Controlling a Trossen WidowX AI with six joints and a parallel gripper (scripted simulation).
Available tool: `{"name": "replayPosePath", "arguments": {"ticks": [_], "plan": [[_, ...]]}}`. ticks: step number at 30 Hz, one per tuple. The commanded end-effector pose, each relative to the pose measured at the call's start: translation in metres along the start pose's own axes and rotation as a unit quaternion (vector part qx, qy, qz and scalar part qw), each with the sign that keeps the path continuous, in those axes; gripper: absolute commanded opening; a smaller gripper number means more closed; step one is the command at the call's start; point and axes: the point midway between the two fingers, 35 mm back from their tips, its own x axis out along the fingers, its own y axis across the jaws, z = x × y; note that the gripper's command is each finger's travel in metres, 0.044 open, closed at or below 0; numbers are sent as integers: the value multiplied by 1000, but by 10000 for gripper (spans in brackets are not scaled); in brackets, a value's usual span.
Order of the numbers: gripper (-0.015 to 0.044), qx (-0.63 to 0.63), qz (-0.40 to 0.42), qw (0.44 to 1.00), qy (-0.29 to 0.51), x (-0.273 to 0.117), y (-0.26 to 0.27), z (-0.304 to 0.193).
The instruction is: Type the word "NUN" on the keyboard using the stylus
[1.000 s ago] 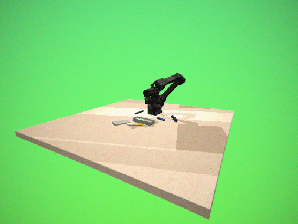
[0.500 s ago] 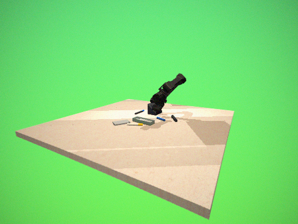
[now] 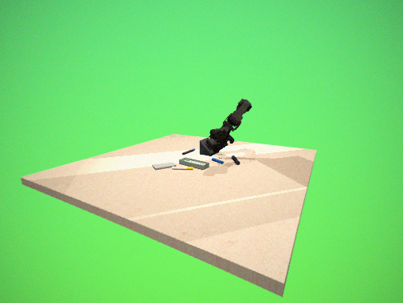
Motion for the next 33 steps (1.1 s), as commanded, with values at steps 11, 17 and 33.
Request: {"name": "replayPosePath", "arguments": {"ticks": [11, 17, 33], "plan": [[150, 13, 4, 1000, -4, 6, -1, -1], [150, 13, 4, 1000, -4, 11, 0, -3], [150, 13, 4, 1000, -4, 22, -1, -10]]}}
